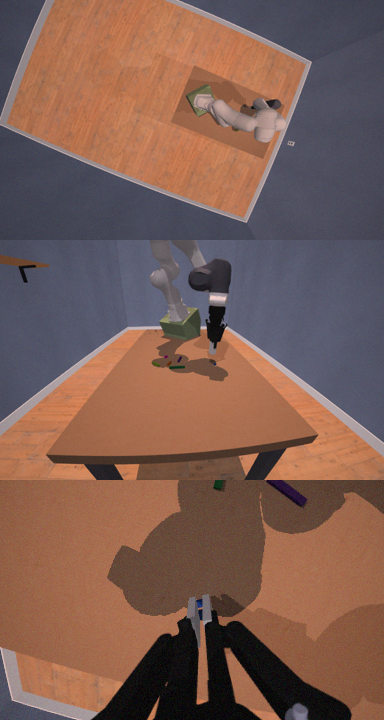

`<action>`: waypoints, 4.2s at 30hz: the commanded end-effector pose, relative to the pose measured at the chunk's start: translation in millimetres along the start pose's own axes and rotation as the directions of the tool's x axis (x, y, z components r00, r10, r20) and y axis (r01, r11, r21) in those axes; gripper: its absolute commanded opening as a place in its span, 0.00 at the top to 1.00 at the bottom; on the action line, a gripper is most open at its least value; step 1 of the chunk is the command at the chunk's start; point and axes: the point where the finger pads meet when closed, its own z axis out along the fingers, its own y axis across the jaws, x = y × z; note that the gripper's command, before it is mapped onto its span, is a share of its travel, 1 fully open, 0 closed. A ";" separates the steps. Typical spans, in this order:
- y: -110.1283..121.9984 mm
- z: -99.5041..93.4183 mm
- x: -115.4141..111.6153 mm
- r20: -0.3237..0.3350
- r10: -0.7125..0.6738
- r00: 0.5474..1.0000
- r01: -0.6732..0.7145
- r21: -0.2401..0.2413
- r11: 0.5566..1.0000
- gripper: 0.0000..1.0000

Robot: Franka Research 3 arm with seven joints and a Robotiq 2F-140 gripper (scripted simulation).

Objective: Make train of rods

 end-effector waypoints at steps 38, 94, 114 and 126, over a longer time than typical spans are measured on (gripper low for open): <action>-7.2 57.4 -1.8 0.009 0.000 1.000 0.000 0.017 1.000 0.97; -8.0 57.4 -1.0 0.009 0.005 1.000 -0.005 0.017 1.000 0.97; -7.6 57.4 -0.5 0.009 0.009 1.000 -0.009 0.017 1.000 0.97; -7.6 57.4 -0.5 0.009 0.009 1.000 -0.009 0.017 1.000 0.97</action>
